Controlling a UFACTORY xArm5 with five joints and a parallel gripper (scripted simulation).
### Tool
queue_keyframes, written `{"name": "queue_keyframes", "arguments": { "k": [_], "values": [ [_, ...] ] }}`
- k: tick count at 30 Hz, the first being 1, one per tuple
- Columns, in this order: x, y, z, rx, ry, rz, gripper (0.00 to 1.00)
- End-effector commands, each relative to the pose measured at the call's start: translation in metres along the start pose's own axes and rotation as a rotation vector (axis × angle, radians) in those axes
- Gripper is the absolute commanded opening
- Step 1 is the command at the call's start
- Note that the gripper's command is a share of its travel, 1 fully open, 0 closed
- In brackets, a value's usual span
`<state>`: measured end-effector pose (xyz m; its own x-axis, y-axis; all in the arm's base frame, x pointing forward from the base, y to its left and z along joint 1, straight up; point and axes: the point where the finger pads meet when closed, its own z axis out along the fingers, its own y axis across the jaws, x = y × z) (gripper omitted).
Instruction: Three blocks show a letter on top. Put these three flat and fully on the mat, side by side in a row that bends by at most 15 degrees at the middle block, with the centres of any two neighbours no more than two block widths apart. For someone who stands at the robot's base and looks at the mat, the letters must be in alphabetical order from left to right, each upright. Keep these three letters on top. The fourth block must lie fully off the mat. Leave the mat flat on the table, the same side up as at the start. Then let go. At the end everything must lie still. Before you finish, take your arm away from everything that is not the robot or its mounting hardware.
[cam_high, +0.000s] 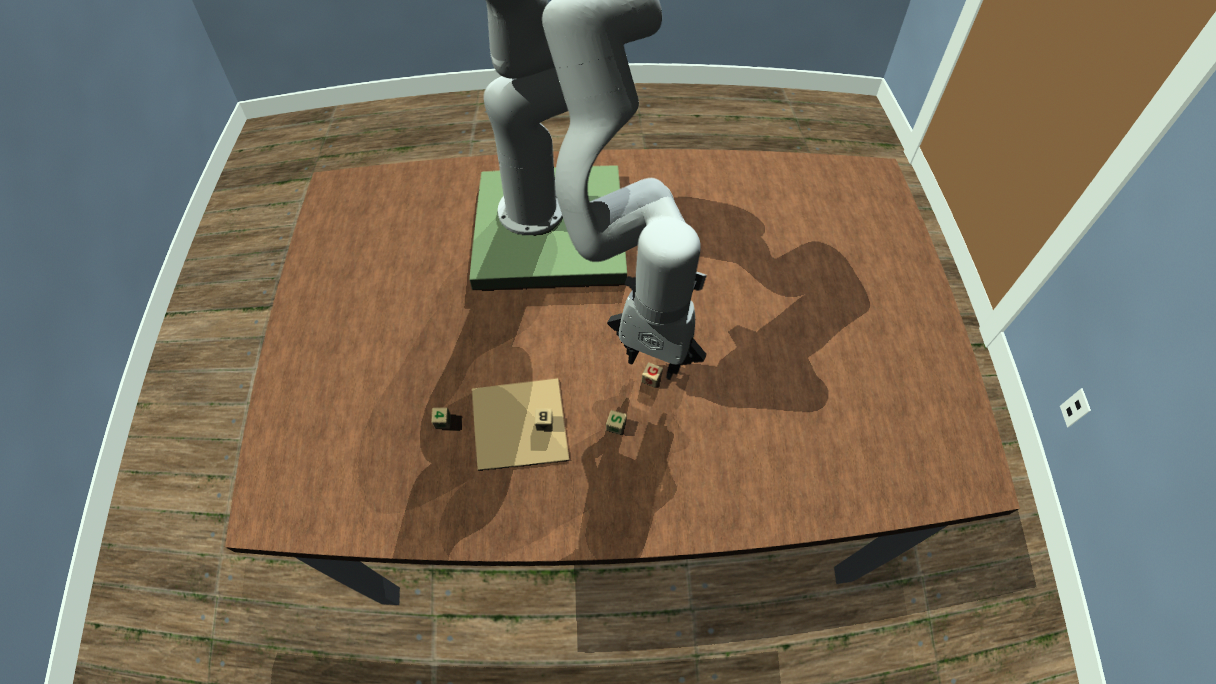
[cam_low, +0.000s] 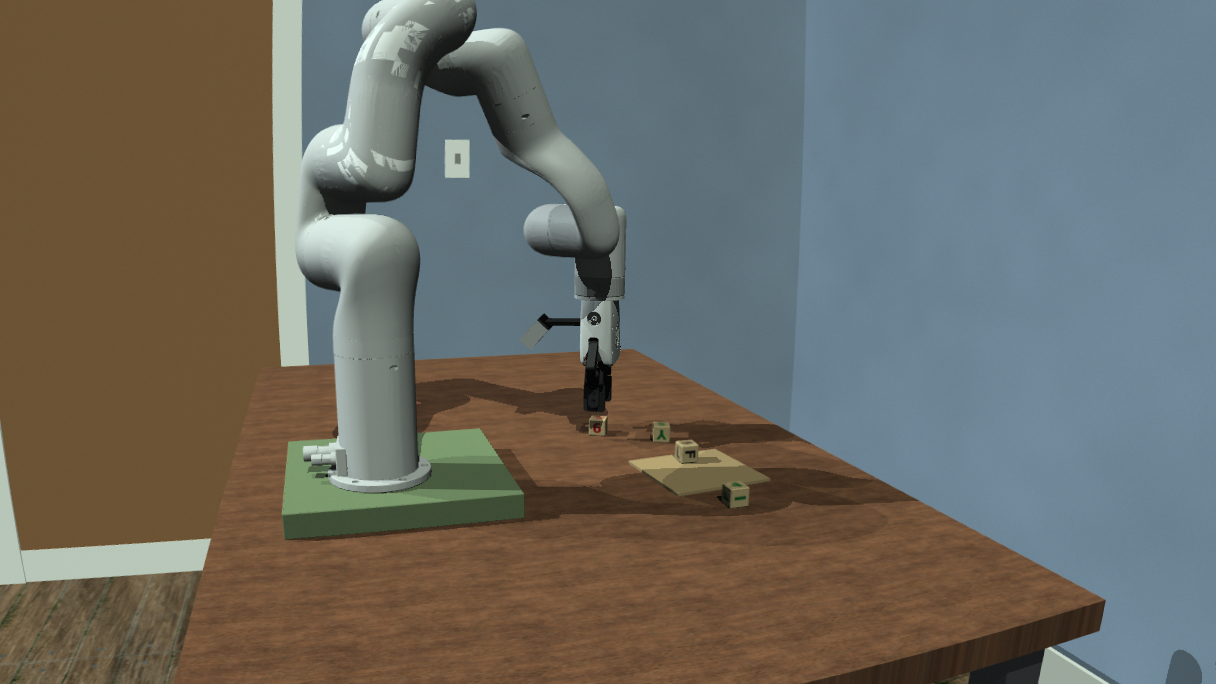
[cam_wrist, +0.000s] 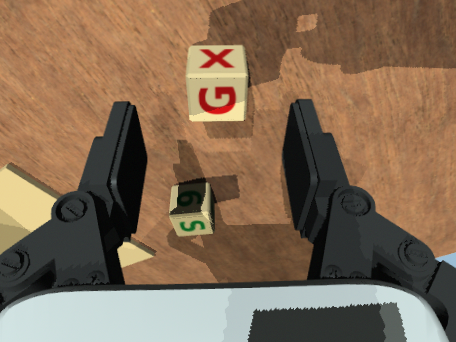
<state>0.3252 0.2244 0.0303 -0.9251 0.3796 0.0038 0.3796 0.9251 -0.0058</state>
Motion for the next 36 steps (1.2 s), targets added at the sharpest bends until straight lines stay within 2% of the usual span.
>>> {"name": "queue_keyframes", "arguments": {
  "k": [1,36],
  "values": [
    [-0.0008,0.0012,0.0032,-0.003,-0.002,0.000,0.63],
    [-0.0009,0.0012,0.0096,-0.003,-0.002,0.000,0.63]
  ]
}}
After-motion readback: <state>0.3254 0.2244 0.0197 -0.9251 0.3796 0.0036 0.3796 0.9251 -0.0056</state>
